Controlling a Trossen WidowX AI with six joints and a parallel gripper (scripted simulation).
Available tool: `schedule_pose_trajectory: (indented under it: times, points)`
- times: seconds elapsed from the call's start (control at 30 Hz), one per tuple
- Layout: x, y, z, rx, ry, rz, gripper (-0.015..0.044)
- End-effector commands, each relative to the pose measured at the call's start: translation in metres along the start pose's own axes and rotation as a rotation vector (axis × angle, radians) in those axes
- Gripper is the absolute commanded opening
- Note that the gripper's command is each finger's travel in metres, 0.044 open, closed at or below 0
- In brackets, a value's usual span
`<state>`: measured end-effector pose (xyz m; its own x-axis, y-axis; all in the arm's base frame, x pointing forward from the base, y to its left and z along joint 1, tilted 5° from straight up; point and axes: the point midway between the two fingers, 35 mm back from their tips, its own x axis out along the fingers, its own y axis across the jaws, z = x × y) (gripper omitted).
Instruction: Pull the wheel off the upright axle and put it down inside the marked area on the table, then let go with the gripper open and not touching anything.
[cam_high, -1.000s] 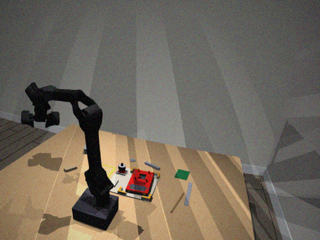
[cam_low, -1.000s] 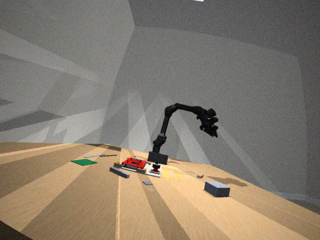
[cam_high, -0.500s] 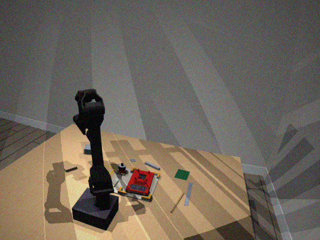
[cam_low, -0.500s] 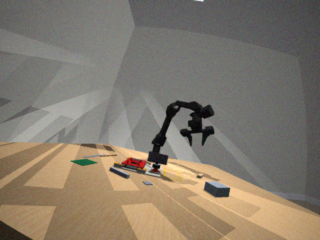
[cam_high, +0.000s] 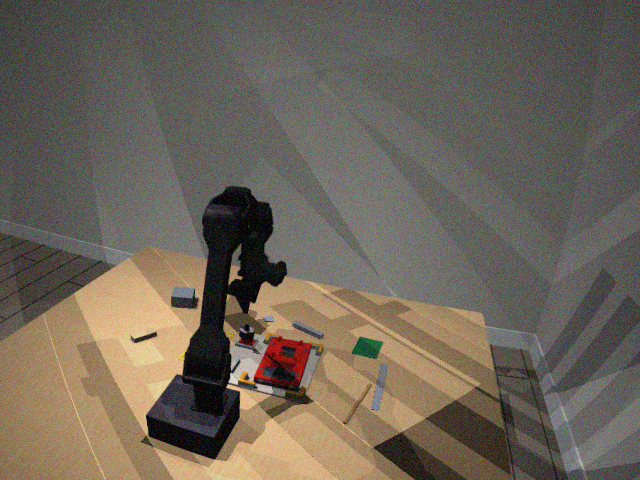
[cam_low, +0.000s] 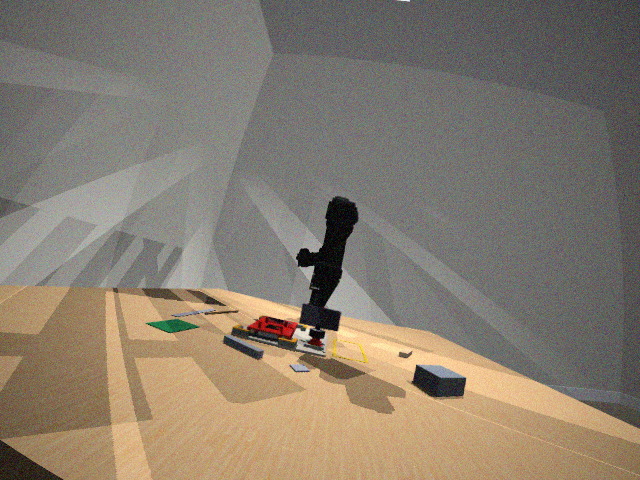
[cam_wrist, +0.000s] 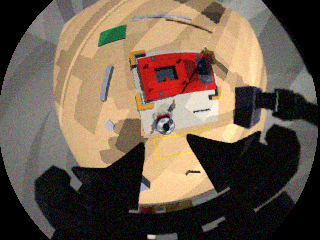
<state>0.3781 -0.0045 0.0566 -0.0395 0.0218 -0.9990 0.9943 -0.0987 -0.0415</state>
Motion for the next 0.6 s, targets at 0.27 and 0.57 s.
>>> schedule_pose_trajectory:
  times: [0.27,0.57]
  points:
    - [0.009,-0.007,0.0,0.018,0.011,-0.004,0.03]
    - [0.074,-0.01,-0.001,0.018,0.011,-0.005,0.03]
